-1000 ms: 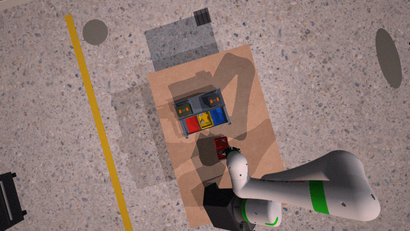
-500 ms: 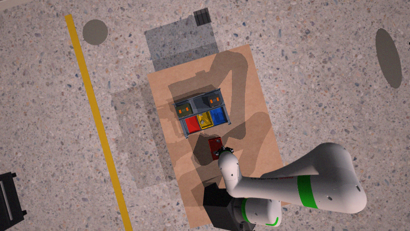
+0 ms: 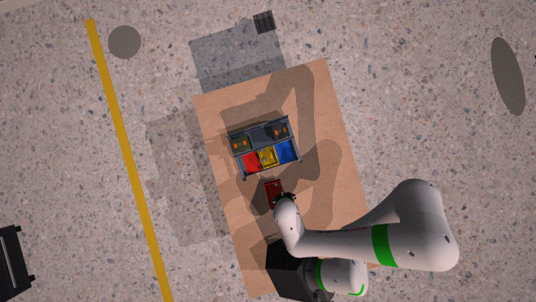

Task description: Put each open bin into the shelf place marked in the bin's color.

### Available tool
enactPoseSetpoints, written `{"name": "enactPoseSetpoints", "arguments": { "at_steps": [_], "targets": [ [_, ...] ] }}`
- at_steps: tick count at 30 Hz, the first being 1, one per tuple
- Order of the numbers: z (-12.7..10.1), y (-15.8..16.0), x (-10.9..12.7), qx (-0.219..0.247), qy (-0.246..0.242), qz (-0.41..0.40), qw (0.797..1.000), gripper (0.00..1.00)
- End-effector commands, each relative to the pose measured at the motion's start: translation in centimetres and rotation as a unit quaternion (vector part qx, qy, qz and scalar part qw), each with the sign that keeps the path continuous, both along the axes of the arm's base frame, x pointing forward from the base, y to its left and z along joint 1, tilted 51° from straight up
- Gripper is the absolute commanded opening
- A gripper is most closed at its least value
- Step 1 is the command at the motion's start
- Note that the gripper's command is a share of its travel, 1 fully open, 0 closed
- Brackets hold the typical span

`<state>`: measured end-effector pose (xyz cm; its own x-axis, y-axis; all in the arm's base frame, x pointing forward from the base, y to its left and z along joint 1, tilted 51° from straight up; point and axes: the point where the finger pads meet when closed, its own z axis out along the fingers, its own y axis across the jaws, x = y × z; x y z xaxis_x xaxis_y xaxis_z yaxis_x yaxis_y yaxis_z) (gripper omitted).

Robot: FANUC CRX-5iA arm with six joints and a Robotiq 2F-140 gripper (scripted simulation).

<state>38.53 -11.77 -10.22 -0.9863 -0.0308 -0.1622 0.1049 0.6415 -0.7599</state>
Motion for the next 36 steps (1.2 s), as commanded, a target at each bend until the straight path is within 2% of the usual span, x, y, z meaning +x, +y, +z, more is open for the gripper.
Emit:
{"name": "enactPoseSetpoints", "arguments": {
  "at_steps": [1, 22, 36],
  "targets": [
    [-1.2, 1.0, 0.6, -0.001, 0.004, 0.003, 1.0, 0.0],
    [-4.9, 4.3, 2.4, -0.003, 0.015, 0.012, 1.0, 0.0],
    [-6.2, 5.4, 2.9, -0.003, 0.019, 0.016, 1.0, 0.0]
  ]
}}
